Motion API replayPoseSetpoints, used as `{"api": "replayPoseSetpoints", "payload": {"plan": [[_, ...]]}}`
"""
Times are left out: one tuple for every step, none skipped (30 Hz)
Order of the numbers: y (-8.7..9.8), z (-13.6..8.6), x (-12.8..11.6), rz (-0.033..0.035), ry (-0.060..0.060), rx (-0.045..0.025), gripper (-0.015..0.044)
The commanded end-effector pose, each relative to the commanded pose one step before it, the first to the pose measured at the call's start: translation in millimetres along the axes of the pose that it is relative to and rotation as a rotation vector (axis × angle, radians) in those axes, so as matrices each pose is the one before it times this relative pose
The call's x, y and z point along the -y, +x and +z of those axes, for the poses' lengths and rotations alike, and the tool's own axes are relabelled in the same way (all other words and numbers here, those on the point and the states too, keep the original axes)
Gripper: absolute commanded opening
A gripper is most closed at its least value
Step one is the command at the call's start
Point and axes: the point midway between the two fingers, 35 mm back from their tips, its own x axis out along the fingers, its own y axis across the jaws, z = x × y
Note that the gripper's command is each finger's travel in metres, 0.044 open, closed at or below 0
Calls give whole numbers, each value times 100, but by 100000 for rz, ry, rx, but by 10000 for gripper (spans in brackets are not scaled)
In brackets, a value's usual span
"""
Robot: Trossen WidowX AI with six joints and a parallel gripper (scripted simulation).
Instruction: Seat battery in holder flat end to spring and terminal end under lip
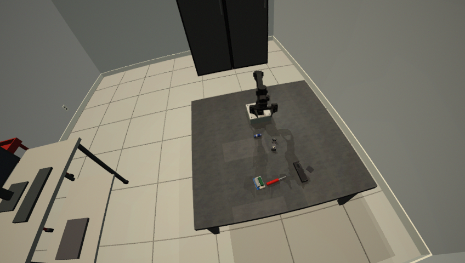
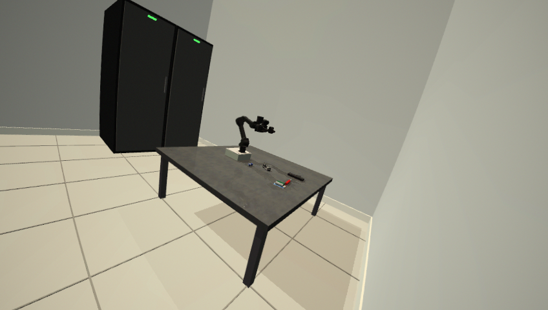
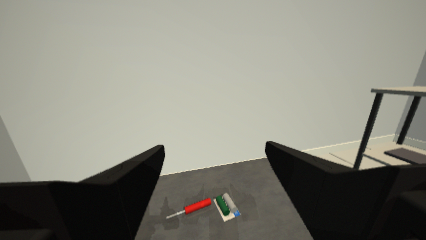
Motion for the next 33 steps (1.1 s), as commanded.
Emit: {"api": "replayPoseSetpoints", "payload": {"plan": [[155, -474, 76, -254, 1403, -1968, 374], [442, -1418, 251, -935, 4239, -5882, 347], [703, -2321, 528, -2121, 7168, -9708, 321], [851, -2740, 853, -3535, 8971, -11683, 295], [716, -2047, 855, -3504, 7252, -9028, 269], [465, -1176, 598, -2421, 4469, -5370, 242], [558, -1380, 781, -3234, 5497, -6400, 240], [627, -1493, 954, -4040, 6313, -7068, 240], [673, -1519, 1105, -4783, 6900, -7375, 240], [680, -1433, 1192, -5274, 7081, -7184, 240], [656, -1276, 1210, -5468, 6904, -6630, 240], [623, -1116, 1198, -5535, 6637, -6024, 240], [594, -979, 1183, -5594, 6422, -5502, 240], [573, -870, 1178, -5702, 6303, -5088, 240], [556, -775, 1177, -5833, 6236, -4733, 240], [543, -694, 1183, -6006, 6232, -4430, 240], [535, -623, 1199, -6242, 6303, -4176, 240], [532, -561, 1228, -6563, 6463, -3964, 240], [527, -497, 1252, -6882, 6620, -3726, 240], [455, -369, 1096, -6183, 5828, -3000, 240], [130, -84, 299, -1718, 1602, -778, 240], [44, -27, 100, -581, 540, -258, 240], [0, 0, 0, 0, 0, 0, 240], [0, 0, 0, 0, 0, 0, 240], [0, 0, 0, 0, 0, 0, 240], [0, 0, 0, 0, 0, 0, 240], [0, 0, 0, 0, 0, 0, 240], [0, 0, 0, 0, 0, 0, 240], [0, 0, 0, 0, 0, 0, 240], [0, 0, 0, 0, 0, 0, 240], [0, 0, 0, 0, 0, 0, 240], [0, 0, 0, 0, 0, 0, 240], [0, 0, 0, 0, 0, 0, 240]]}}
